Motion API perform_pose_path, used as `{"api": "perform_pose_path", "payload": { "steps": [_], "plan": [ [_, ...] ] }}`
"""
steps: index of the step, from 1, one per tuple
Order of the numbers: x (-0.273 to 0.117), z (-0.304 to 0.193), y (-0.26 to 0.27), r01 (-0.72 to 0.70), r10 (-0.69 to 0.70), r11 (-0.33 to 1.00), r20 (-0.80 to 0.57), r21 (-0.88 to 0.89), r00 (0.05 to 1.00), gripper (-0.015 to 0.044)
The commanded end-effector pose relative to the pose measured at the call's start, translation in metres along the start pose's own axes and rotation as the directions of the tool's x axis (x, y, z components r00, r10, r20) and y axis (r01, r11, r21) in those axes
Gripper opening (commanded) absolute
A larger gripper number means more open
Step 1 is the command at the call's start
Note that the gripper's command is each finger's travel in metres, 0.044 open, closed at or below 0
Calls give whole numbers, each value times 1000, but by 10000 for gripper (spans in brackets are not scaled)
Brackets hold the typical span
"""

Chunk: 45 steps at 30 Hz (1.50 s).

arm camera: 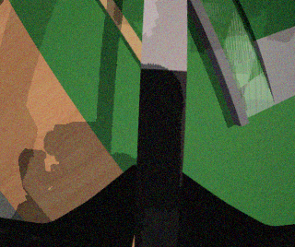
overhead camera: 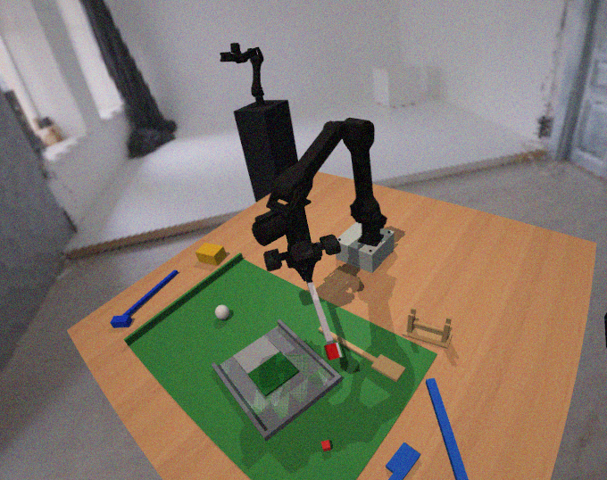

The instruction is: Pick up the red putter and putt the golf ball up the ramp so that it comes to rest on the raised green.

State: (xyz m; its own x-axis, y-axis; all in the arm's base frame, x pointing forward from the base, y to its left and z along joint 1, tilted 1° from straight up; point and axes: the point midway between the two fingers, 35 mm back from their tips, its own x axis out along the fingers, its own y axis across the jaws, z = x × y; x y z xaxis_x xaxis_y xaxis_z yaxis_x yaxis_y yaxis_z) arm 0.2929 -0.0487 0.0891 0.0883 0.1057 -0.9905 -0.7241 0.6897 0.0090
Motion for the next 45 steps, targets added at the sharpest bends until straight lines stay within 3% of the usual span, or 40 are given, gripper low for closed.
{"api": "perform_pose_path", "payload": {
  "steps": [1,14,28,36,45],
  "plan": [
    [-6,-16,-18,18,-17,992,-12,124,1000,0],
    [-22,-82,-60,65,-37,876,-67,478,997,0],
    [-39,-164,-84,119,-32,614,-126,780,992,0],
    [-48,-210,-88,147,-17,436,-155,888,988,0],
    [-38,-213,-88,147,-17,432,-155,890,988,0]
  ]
}}
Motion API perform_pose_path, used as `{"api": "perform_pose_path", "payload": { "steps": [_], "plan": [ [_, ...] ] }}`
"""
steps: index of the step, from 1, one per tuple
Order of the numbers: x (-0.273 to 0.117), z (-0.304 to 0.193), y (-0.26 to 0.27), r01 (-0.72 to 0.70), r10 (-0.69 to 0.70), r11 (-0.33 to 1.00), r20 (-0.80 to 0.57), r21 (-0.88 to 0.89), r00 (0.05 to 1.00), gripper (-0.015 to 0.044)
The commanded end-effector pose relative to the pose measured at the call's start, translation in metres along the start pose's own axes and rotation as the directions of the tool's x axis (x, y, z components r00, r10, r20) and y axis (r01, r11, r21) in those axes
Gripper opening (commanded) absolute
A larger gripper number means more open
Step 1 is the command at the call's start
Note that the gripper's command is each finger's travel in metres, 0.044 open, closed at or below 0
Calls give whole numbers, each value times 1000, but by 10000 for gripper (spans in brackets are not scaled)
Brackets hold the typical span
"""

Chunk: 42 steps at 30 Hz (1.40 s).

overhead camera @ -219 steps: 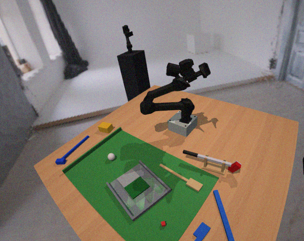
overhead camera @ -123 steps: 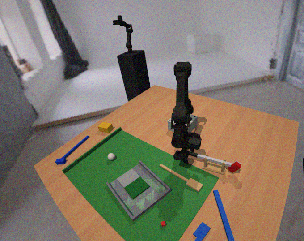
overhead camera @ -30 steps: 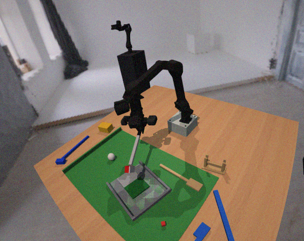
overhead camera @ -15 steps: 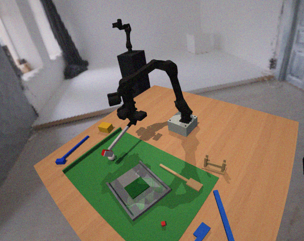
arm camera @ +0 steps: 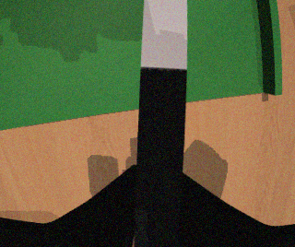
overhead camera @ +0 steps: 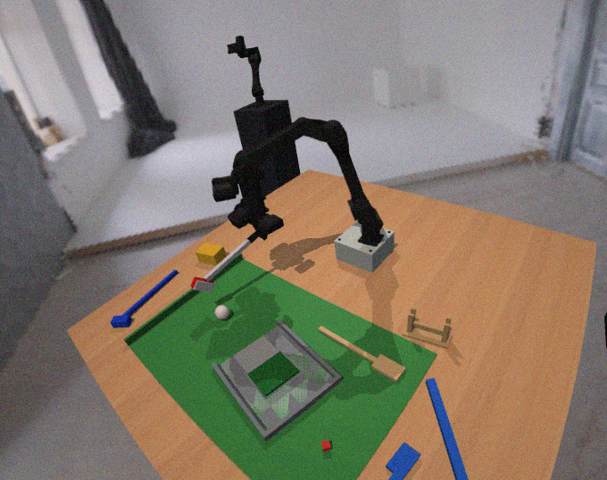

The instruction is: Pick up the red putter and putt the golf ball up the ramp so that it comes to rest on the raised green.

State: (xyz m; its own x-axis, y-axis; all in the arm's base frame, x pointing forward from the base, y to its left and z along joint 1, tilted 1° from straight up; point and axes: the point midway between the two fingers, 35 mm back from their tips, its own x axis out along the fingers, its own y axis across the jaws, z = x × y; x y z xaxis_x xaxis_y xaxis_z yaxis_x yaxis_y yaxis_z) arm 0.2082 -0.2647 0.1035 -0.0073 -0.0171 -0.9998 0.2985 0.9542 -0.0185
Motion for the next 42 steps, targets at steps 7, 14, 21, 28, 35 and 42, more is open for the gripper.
{"api": "perform_pose_path", "payload": {
  "steps": [7,14,21,28,35,42],
  "plan": [
    [35,0,-1,1,-1,1000,1,11,1000,0],
    [40,0,-1,1,-1,1000,1,11,1000,0],
    [51,0,-1,1,-1,1000,1,11,1000,0],
    [62,0,-1,1,-1,1000,1,11,1000,0],
    [63,0,-1,-1,1,1000,-2,7,1000,0],
    [63,0,-2,0,0,1000,-1,7,1000,0]
  ]
}}
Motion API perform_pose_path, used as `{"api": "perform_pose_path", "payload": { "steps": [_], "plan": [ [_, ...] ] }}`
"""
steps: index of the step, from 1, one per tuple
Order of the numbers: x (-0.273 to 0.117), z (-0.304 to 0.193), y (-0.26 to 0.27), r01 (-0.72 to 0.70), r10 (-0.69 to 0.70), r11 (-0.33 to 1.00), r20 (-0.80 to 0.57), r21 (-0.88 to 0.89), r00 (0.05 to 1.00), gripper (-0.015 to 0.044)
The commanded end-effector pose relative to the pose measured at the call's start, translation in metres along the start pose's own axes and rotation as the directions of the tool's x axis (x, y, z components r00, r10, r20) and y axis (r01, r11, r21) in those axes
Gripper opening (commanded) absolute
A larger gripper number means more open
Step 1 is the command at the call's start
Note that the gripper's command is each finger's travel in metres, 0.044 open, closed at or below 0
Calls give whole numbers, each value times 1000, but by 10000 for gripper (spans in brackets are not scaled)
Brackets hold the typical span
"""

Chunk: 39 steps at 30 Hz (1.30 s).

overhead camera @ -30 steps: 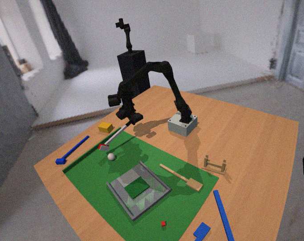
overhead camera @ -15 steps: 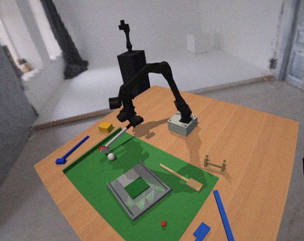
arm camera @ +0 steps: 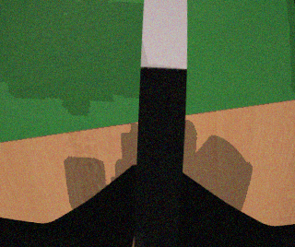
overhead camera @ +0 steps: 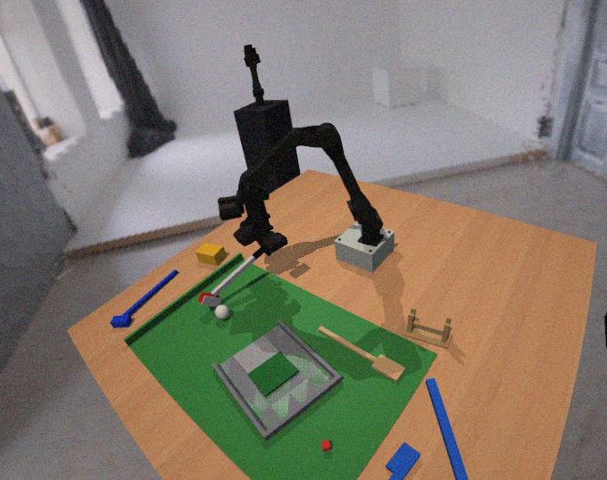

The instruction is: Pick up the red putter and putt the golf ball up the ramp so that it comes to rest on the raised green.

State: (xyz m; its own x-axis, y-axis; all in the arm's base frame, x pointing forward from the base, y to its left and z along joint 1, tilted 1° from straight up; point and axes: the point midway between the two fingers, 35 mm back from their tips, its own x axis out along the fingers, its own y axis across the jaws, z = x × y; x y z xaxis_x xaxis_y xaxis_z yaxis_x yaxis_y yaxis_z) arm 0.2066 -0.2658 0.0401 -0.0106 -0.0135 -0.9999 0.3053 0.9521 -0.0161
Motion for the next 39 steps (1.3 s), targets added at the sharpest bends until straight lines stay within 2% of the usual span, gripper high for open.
{"api": "perform_pose_path", "payload": {
  "steps": [1,8,17,27,33,39],
  "plan": [
    [-1,1,-3,2,-2,1000,3,0,1000,0],
    [2,1,-30,6,-6,1000,5,4,1000,0],
    [3,-1,-26,2,-2,1000,0,13,1000,0],
    [3,3,100,-5,5,1000,5,5,1000,0],
    [0,2,108,-6,6,1000,5,4,1000,0],
    [-29,3,107,-6,5,1000,5,4,1000,0]
  ]
}}
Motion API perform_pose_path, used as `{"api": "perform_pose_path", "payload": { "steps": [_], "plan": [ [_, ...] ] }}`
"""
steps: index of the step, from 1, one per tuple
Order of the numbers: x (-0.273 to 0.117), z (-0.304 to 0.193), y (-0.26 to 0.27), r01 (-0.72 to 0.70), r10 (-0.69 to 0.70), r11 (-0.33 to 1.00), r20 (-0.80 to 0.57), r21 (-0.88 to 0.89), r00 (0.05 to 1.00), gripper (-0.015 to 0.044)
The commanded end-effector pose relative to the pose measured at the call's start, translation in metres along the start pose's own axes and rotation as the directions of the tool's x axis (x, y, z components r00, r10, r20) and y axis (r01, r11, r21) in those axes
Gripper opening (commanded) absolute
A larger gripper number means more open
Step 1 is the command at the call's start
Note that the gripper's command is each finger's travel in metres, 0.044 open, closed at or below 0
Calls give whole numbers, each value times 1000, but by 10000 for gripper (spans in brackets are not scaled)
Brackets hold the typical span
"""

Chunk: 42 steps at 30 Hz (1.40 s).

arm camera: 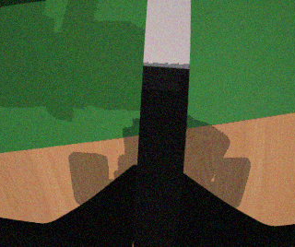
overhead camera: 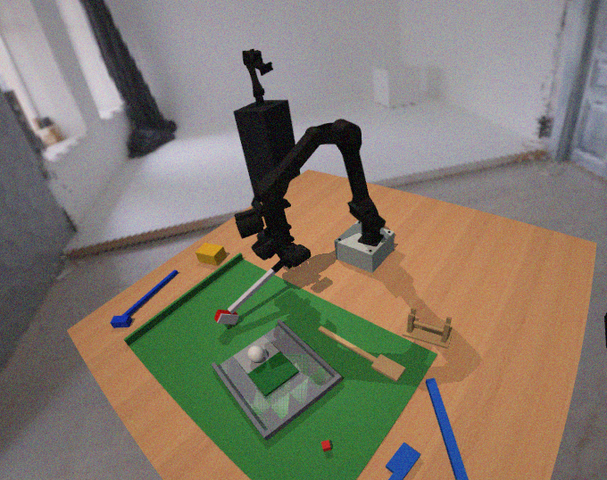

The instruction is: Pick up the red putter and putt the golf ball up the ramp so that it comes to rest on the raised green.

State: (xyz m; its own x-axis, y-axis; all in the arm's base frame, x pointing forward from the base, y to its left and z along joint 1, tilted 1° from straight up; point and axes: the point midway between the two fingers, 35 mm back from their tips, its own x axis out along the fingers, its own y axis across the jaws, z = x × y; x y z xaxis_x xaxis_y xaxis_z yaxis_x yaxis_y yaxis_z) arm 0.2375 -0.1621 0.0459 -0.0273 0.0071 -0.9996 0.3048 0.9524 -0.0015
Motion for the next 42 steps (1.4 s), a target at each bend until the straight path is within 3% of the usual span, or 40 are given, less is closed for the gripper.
{"api": "perform_pose_path", "payload": {
  "steps": [1,6,42],
  "plan": [
    [-28,4,0,9,-9,1000,28,5,1000,0],
    [-50,2,0,9,-9,1000,28,5,1000,0],
    [-41,2,0,6,-6,1000,21,-1,1000,0]
  ]
}}
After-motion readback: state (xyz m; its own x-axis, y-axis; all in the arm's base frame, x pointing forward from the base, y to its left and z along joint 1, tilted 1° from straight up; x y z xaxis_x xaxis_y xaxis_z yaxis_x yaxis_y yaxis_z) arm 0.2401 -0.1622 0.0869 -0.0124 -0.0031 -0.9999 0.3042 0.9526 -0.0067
